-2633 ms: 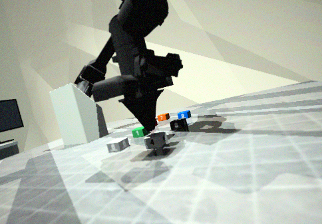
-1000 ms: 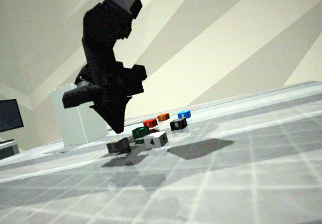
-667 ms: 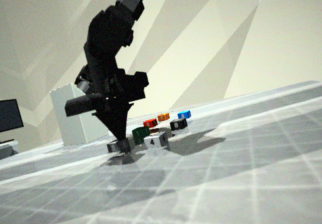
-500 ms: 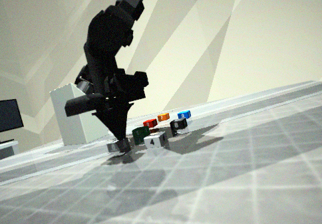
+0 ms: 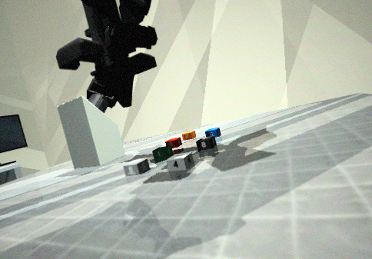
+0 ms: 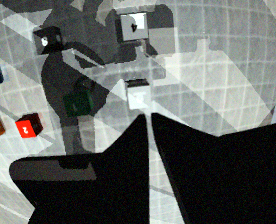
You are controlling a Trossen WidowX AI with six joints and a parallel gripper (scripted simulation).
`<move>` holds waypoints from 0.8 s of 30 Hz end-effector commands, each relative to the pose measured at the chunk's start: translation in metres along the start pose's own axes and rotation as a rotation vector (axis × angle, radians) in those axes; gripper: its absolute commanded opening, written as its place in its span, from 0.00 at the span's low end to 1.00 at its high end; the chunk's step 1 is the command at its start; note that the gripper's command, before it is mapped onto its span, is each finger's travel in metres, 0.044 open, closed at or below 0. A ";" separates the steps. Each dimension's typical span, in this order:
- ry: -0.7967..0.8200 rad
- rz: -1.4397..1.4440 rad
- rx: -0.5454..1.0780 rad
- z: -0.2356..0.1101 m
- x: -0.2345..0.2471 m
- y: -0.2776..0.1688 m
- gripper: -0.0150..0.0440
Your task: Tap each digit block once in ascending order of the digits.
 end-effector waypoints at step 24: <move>0.017 -0.001 0.016 -0.010 0.293 -0.033 0.29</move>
Point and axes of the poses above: the point midway between the two fingers, 35 mm back from their tips, its own z axis out along the fingers, its own x axis across the jaws, y = z × x, the point moved 2 cm from there along -z, back along the fingers, and after that the axes turned 1 degree about -z, right-handed, at the moved point
